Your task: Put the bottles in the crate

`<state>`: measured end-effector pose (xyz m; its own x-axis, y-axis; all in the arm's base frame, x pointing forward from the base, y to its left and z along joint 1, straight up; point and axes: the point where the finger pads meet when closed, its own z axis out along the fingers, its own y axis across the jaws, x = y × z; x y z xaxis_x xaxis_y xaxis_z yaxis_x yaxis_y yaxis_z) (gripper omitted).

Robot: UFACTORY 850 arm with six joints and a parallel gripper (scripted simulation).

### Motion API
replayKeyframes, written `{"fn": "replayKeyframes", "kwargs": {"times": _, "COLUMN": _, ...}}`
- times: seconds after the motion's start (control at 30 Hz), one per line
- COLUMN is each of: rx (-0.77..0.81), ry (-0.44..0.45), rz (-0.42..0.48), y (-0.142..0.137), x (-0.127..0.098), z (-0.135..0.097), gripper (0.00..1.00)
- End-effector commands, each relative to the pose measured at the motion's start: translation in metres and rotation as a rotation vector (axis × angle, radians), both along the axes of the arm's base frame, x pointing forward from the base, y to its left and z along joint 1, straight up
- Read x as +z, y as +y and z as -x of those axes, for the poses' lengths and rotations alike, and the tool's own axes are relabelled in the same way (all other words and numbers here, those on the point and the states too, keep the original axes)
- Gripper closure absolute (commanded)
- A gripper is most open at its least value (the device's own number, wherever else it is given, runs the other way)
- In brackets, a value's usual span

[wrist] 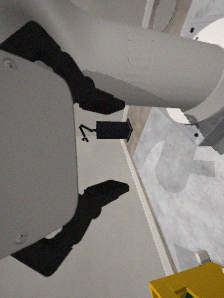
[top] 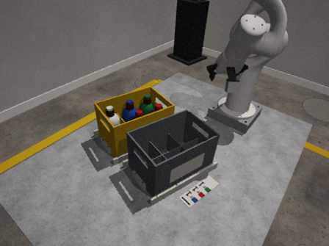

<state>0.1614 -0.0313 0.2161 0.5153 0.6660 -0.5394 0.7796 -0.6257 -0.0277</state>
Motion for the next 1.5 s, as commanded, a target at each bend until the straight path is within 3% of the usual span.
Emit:
{"fn": "replayKeyframes", "kwargs": {"times": 0.0, "rx": 0.000, "ry": -0.001, "rz": 0.000, "y": 0.000, "x": 0.000, "z": -0.001, "gripper": 0.00}}
{"fn": "replayKeyframes", "kwargs": {"times": 0.53, "rx": 0.000, "ry": -0.001, "rz": 0.000, "y": 0.000, "x": 0.000, "z": -0.001, "gripper": 0.00}}
{"fn": "replayKeyframes", "kwargs": {"times": 0.57, "rx": 0.000, "ry": -0.001, "rz": 0.000, "y": 0.000, "x": 0.005, "z": -0.001, "gripper": 0.35}}
{"fn": "replayKeyframes", "kwargs": {"times": 1.03, "rx": 0.000, "ry": -0.001, "rz": 0.000, "y": 0.000, "x": 0.075, "z": -0.001, "gripper": 0.35}}
{"fn": "replayKeyframes", "kwargs": {"times": 1.1, "rx": 0.000, "ry": -0.001, "rz": 0.000, "y": 0.000, "x": 0.075, "z": -0.001, "gripper": 0.35}}
{"fn": "replayKeyframes", "kwargs": {"times": 1.4, "rx": 0.000, "ry": -0.001, "rz": 0.000, "y": 0.000, "x": 0.113, "z": -0.001, "gripper": 0.35}}
{"fn": "replayKeyframes", "kwargs": {"times": 1.47, "rx": -0.017, "ry": -0.057, "rz": -0.024, "y": 0.008, "x": 0.113, "z": -0.007, "gripper": 0.35}}
